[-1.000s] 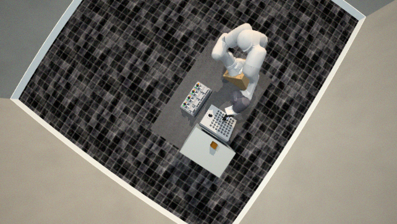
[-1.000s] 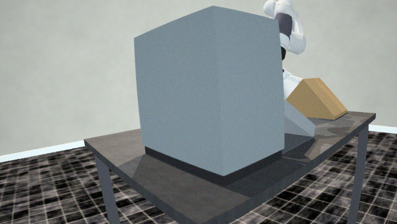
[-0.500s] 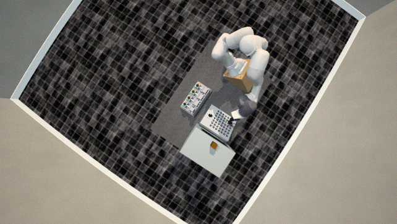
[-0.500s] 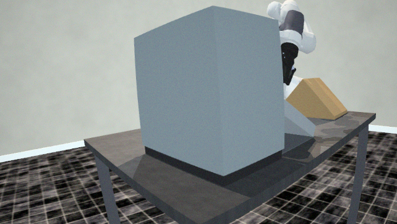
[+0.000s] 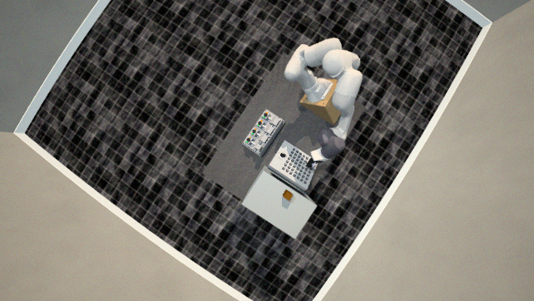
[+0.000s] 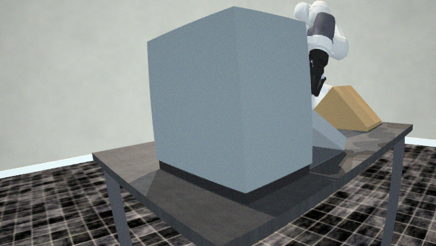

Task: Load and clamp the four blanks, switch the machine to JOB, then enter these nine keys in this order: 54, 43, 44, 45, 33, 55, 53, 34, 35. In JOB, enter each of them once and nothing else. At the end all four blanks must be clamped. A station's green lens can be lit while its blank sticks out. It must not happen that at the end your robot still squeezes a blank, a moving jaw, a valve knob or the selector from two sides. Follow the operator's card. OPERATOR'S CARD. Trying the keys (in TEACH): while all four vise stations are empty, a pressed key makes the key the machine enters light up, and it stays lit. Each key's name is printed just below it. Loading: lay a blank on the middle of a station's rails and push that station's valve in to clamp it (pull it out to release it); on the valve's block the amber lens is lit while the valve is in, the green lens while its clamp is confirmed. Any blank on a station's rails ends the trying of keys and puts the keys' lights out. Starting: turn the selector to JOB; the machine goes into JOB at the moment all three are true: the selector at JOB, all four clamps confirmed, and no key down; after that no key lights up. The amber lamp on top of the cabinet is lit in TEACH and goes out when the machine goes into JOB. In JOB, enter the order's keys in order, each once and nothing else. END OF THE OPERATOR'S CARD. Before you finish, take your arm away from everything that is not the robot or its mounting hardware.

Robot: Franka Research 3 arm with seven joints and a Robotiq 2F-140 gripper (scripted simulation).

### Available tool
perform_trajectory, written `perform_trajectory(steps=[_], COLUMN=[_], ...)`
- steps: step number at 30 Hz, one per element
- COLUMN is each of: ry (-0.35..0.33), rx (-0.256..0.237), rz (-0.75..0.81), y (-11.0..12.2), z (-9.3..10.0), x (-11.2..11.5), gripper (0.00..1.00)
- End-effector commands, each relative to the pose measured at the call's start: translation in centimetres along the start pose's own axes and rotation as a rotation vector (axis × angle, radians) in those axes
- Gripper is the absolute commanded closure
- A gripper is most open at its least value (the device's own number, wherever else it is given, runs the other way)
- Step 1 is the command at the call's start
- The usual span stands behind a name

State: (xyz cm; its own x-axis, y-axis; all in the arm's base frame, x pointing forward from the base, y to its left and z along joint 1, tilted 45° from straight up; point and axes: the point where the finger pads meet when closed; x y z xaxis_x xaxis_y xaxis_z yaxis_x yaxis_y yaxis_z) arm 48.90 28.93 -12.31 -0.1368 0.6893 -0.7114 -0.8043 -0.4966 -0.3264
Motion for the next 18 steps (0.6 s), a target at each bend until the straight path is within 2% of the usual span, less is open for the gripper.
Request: perform_trajectory(steps=[1,18], ry=[0.001,0.001], rx=[0.003,0.003], rz=[-0.01,-0.01], y=[0.1,0.1], z=[-0.68,-1.6], x=[-0.02,-0.02], gripper=[1.0,1.0])
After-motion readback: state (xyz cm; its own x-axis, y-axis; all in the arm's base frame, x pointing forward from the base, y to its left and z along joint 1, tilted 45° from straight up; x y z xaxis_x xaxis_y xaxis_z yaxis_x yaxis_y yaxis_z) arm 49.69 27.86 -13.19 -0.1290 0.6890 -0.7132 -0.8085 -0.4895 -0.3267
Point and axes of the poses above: the point where the finger pads meet when closed, its own z axis back along the fingers, its own y axis across the jaws, x = y × z, and after that the axes turned 1 degree about z, right-handed
